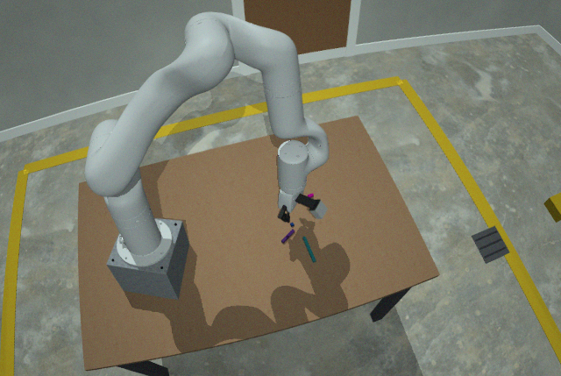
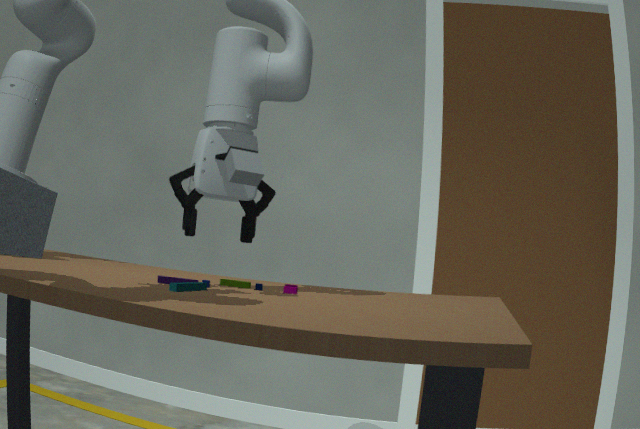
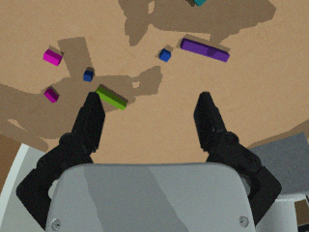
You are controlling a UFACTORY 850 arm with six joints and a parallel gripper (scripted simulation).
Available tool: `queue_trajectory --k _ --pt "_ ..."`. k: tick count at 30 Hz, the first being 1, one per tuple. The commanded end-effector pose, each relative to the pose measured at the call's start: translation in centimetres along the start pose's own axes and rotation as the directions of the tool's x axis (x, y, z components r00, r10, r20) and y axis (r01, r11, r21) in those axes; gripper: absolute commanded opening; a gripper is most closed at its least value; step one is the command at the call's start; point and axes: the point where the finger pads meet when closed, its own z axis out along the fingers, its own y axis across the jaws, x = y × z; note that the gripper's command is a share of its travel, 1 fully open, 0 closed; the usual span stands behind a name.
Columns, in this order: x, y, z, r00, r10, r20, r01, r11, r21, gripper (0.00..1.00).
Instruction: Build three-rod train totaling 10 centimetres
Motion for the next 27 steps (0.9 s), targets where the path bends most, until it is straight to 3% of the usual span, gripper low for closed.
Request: queue_trajectory --k 1,27 --pt "0.03 -0.10 -0.05 1.000 -0.002 -0.004 0.002 1.000 0.005 1.00" --pt "0.03 -0.10 -0.05 1.000 -0.002 -0.004 0.002 1.000 0.005 1.00"
